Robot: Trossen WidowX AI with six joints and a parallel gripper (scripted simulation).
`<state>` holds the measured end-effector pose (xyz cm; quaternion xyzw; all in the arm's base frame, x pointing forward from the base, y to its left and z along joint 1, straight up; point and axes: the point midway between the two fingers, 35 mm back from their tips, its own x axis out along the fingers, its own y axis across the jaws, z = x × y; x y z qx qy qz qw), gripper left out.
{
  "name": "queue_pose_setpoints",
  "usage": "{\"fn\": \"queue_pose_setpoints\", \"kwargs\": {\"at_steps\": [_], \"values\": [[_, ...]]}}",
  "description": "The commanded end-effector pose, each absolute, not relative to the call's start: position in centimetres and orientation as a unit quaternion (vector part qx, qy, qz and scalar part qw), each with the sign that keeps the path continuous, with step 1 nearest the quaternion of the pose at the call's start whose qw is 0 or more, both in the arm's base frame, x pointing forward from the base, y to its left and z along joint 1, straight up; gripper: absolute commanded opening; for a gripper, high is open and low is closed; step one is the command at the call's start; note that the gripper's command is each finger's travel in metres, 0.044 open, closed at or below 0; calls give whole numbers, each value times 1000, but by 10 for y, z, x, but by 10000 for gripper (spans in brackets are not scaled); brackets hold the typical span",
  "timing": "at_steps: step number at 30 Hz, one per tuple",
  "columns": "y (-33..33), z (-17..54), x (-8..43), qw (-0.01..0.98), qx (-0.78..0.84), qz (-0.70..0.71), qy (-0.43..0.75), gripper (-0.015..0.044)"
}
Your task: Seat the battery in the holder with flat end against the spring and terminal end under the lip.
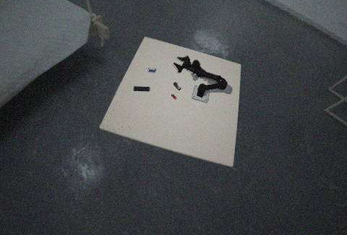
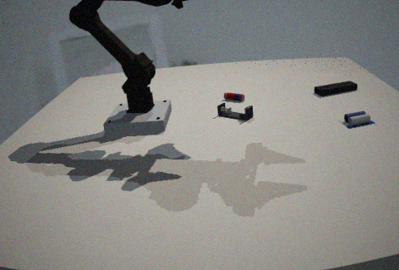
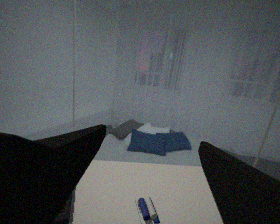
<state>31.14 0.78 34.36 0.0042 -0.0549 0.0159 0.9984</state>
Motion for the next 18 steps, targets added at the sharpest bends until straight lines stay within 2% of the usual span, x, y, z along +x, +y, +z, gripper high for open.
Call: {"fn": "queue_pose_setpoints", "kwargs": {"at_steps": [1,4,7,12,18], "values": [[9,342,312,999,6,17,-51,374],[22,318,325,999,29,34,5,295],[52,267,342,988,72,60,127,226],[101,188,340,930,141,67,332,226],[142,115,303,830,167,9,532,226]]}}
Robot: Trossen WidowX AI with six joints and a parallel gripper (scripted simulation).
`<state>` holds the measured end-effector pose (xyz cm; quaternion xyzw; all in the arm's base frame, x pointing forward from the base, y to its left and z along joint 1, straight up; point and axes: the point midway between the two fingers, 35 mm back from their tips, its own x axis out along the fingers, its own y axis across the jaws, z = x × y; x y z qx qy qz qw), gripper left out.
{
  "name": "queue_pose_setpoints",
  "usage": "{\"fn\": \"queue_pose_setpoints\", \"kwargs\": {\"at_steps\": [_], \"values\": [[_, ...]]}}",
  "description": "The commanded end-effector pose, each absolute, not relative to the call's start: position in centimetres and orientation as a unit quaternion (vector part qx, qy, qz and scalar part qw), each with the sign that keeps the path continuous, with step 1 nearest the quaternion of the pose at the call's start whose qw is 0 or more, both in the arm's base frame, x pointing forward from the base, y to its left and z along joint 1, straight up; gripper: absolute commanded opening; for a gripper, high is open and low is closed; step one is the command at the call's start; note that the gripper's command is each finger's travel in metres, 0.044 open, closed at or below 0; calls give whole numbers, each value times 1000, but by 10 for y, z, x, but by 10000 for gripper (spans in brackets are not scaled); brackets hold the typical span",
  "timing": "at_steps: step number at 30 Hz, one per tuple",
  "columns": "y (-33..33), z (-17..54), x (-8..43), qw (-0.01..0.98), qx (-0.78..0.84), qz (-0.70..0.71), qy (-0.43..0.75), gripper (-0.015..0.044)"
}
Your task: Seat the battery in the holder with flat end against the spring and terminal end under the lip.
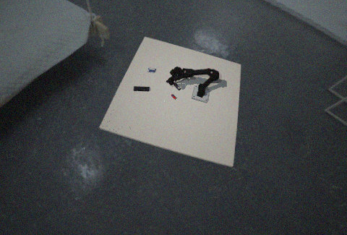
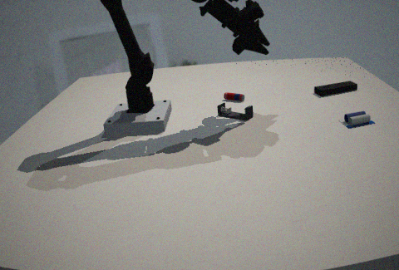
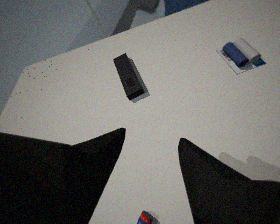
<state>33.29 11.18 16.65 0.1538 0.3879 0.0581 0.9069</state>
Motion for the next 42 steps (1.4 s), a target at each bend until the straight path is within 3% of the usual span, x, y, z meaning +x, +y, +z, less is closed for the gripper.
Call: {"fn": "queue_pose_setpoints", "kwargs": {"at_steps": [1,8,42], "values": [[146,105,295,812,165,-6,559,226],[163,62,240,704,129,-121,688,226],[164,24,242,704,129,-121,688,226]]}}
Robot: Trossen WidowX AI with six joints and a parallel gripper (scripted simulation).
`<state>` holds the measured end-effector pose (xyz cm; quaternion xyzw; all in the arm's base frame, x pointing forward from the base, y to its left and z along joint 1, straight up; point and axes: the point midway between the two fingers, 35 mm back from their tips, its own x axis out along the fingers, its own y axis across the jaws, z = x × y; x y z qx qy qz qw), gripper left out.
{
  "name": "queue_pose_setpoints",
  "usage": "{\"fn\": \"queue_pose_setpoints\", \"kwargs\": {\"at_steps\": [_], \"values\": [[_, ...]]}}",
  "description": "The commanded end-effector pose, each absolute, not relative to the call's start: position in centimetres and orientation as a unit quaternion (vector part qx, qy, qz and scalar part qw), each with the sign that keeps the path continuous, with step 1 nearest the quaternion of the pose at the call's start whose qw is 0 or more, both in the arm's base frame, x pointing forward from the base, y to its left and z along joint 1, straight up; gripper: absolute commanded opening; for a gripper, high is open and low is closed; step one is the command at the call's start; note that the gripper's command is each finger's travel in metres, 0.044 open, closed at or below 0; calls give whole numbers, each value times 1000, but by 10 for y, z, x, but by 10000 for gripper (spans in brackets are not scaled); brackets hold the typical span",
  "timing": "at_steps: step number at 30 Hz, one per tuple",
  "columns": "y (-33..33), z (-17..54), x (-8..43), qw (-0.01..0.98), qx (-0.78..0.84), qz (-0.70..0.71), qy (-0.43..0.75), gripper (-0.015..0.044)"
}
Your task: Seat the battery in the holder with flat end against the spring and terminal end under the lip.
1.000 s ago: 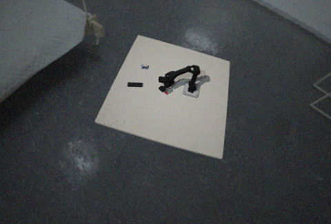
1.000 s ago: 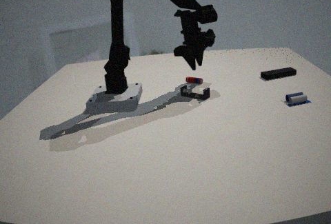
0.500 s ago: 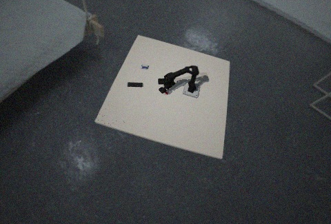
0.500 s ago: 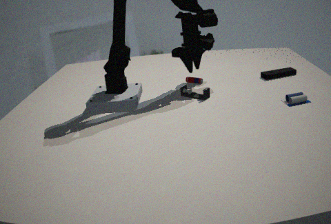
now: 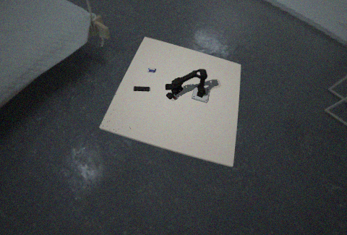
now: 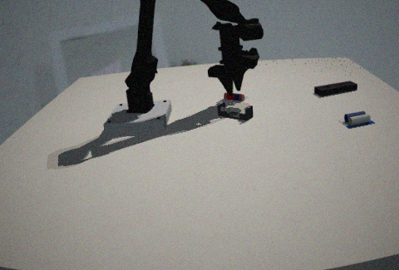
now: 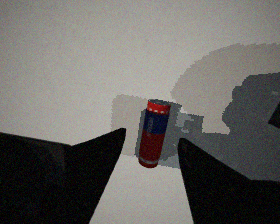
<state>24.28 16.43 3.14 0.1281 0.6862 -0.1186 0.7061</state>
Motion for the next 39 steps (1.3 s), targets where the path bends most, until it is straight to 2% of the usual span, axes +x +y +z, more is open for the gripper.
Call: {"fn": "queue_pose_setpoints", "kwargs": {"at_steps": [1,9,15,16,23,29,34,39], "values": [[164,23,242,704,129,-121,688,226],[164,12,241,704,129,-121,688,226],[164,12,241,704,129,-121,688,68],[164,12,241,704,129,-121,688,64],[164,14,241,704,129,-121,688,64],[163,61,240,704,129,-121,688,64],[163,63,240,704,126,-118,688,64],[155,64,244,713,61,-54,696,64]]}}
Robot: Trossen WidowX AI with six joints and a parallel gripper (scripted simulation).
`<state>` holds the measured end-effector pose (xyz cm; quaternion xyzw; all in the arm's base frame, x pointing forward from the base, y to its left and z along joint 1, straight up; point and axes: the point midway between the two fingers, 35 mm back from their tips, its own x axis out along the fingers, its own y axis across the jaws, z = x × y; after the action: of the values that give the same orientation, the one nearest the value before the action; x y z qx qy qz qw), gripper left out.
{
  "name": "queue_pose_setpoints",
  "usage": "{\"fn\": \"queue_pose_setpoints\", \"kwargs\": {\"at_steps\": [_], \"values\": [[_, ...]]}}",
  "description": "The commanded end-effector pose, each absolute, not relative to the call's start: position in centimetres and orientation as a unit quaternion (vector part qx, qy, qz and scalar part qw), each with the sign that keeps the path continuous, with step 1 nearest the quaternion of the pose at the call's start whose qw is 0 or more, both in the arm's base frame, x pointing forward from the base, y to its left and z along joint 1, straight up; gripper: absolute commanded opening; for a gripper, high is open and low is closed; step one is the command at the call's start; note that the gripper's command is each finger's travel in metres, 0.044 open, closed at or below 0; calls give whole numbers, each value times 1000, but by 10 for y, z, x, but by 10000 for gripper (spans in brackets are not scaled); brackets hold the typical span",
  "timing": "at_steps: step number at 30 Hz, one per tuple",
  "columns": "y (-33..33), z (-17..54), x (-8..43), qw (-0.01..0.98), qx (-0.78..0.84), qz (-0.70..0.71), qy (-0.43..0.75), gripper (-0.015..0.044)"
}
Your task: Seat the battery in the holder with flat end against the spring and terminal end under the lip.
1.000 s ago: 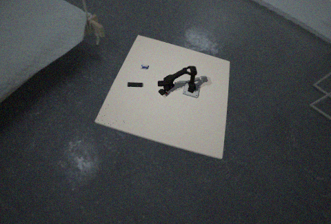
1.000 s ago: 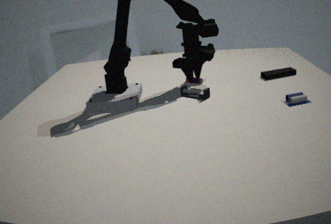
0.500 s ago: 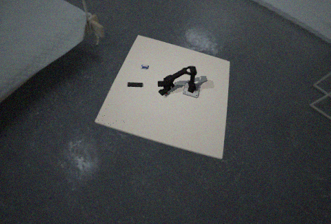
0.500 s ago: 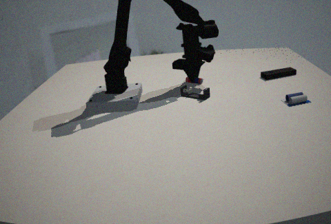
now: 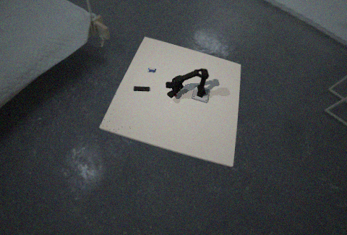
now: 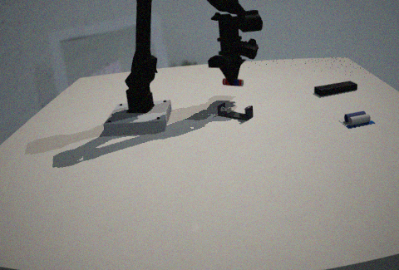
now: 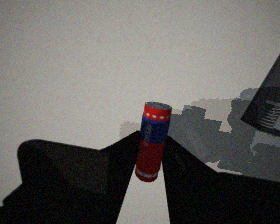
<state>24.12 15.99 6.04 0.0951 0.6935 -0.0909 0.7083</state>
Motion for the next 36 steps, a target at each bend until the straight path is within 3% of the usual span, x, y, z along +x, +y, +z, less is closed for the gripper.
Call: {"fn": "queue_pose_setpoints", "kwargs": {"at_steps": [1,18,36], "values": [[153,65,245,714,45,-40,697,64],[121,71,257,684,-212,211,666,64],[85,78,265,553,-454,445,538,64]]}}
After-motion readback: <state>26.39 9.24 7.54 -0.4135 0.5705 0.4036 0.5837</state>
